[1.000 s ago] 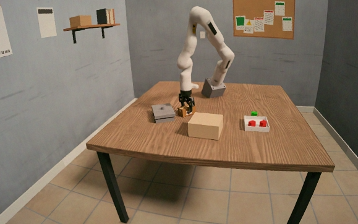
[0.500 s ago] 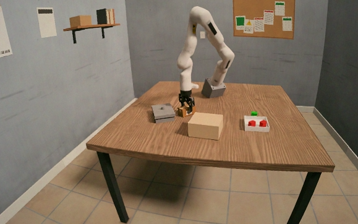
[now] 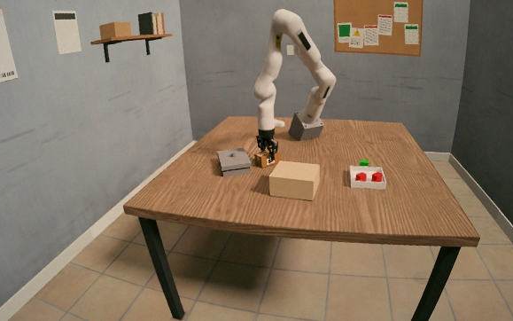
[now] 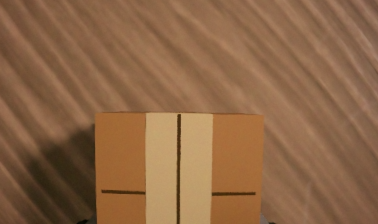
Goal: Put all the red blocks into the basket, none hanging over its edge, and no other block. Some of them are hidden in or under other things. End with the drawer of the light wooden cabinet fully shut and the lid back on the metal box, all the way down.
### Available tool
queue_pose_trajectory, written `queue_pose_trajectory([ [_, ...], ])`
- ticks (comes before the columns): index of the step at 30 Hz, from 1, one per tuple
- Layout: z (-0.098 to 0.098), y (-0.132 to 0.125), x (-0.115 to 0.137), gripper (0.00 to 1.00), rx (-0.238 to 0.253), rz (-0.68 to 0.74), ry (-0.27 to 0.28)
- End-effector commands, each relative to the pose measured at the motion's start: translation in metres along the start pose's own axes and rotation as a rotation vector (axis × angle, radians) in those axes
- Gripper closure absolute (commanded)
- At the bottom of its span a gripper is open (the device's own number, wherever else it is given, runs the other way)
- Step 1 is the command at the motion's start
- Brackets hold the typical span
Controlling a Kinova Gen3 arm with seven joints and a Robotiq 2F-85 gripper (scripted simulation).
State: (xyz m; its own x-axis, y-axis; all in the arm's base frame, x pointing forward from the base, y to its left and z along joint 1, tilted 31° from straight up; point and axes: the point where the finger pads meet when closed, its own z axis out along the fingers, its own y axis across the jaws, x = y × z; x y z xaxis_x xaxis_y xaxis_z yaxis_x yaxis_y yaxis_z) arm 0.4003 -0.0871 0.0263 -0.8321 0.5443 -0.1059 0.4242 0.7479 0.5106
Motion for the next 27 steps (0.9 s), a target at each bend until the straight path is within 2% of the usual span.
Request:
queue_pose_trajectory([
  [1,0.0005,-0.0017,-0.0036,0.33,0.003,-0.001,-0.007],
  [27,-0.0018,-0.0013,-0.0041,0.33,0.003,-0.003,-0.009],
])
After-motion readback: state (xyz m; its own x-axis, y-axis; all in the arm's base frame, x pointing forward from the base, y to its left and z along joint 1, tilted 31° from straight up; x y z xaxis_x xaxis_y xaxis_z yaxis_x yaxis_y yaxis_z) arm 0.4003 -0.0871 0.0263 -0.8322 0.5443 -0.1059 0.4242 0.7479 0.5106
